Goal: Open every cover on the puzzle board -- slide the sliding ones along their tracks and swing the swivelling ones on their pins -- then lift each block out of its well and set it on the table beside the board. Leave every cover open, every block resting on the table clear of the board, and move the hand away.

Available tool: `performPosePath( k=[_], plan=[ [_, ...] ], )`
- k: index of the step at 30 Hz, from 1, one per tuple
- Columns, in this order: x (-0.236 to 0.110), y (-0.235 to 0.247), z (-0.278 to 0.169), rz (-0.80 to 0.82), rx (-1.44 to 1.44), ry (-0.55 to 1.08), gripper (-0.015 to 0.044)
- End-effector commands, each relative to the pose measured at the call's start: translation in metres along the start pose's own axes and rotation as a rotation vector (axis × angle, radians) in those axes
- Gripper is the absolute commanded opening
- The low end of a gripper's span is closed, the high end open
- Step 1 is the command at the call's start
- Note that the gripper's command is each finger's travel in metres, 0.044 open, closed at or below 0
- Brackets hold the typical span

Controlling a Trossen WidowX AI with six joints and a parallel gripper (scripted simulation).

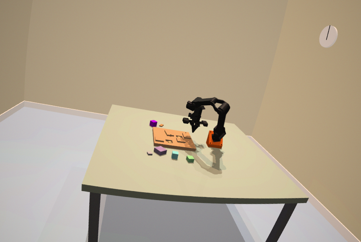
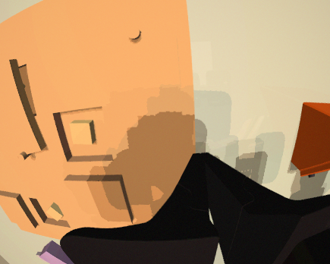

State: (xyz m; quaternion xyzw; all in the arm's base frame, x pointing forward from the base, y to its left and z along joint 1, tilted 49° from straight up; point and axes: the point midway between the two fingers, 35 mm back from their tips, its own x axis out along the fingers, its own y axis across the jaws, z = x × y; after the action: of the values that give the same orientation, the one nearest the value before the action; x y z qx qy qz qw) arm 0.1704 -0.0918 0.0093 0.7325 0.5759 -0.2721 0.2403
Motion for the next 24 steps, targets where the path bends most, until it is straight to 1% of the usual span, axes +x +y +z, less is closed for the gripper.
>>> performPosePath(
  k=[1,24],
  plan=[
    [0.004,0.000,0.000,0.002,0.005,0.004,0.0000],
    [0.027,0.000,-0.001,0.003,0.004,0.004,0.0000]
  ],
)
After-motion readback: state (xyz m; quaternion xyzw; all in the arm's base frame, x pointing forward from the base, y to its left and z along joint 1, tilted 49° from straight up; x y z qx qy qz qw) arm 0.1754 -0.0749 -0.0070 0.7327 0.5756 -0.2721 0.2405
